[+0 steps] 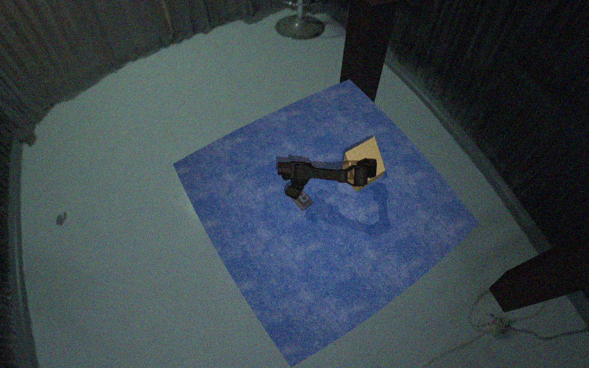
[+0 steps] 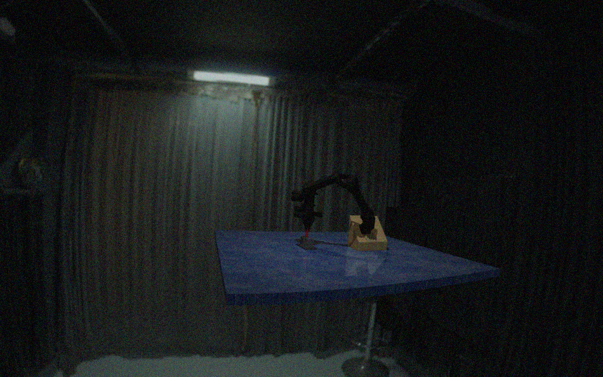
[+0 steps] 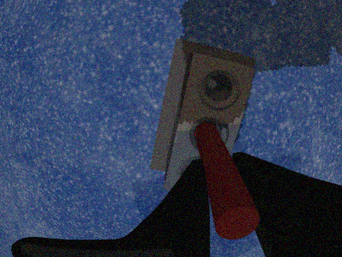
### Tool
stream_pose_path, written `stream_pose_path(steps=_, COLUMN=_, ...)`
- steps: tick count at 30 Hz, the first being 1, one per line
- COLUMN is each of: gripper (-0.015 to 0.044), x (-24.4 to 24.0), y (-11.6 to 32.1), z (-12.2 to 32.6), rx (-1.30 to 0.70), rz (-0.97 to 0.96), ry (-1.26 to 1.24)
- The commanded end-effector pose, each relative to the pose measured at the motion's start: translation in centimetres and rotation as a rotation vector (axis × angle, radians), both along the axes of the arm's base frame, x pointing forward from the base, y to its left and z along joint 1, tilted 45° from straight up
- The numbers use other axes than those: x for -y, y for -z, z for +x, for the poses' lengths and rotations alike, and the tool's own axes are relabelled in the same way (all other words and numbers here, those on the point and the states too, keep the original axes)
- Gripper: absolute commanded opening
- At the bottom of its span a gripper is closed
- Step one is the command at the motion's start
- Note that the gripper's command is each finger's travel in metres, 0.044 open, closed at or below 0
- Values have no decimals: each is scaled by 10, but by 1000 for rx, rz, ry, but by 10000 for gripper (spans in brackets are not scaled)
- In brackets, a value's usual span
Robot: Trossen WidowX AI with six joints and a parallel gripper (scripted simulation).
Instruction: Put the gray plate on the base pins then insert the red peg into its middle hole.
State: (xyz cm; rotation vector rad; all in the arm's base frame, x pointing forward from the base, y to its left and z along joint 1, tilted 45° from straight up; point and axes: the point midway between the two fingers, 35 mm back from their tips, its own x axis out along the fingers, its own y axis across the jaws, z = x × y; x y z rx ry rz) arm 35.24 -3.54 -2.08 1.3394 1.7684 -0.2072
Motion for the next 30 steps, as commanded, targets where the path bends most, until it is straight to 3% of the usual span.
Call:
stream_pose_path(steps=1, gripper=0, x=-7, y=5, z=-3, rx=-11, rz=6, ry=-2)
stream_pose_path(steps=30, gripper=0, x=-7, y=3, z=-3, rx=-2, rz=1, ry=-4)
